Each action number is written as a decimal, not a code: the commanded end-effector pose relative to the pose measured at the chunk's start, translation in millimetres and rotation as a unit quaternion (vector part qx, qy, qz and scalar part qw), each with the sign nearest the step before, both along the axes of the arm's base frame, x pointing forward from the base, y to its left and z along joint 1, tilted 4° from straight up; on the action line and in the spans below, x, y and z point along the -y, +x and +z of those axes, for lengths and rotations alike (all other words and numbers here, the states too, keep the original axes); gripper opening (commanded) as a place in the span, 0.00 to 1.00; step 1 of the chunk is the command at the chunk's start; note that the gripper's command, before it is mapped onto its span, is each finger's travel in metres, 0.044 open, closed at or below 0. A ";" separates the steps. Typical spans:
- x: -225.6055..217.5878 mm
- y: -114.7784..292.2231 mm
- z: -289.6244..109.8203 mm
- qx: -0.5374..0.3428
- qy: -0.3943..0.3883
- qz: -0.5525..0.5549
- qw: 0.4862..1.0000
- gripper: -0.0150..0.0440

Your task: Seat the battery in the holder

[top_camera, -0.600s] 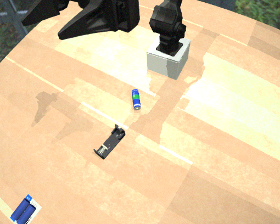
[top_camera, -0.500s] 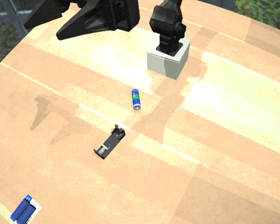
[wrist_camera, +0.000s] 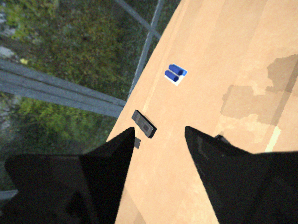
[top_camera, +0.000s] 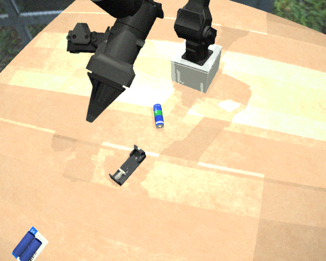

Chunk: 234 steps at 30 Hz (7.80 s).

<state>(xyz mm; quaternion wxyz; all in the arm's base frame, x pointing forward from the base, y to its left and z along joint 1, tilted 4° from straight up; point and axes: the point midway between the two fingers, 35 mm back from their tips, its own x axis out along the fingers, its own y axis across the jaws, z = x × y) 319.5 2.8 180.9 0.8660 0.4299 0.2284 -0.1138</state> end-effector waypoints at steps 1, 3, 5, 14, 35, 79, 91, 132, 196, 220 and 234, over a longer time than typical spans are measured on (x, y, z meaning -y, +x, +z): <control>5.7 -26.8 -75.8 -0.154 0.166 -0.152 0.962 0.65; 6.6 -37.3 -93.0 -0.190 0.205 -0.202 0.939 0.65; 7.6 -49.2 -109.2 -0.224 0.239 -0.255 0.910 0.65; 11.4 -115.3 -165.3 -0.327 0.329 -0.514 0.722 0.65; 12.8 -138.1 -182.1 -0.339 0.333 -0.595 0.648 0.65; 15.6 -137.8 -225.9 -0.339 0.333 -0.596 0.648 0.37; 12.4 -139.0 -176.3 -0.339 0.333 -0.595 0.648 0.37; -3.9 -10.8 -144.3 -0.477 -0.148 0.194 0.844 0.37; -4.9 13.7 -192.5 -0.605 -0.149 0.376 0.686 0.37; -4.1 18.4 -199.4 -0.639 -0.129 0.383 0.654 0.37; -3.5 26.6 -200.3 -0.639 -0.130 0.382 0.654 0.37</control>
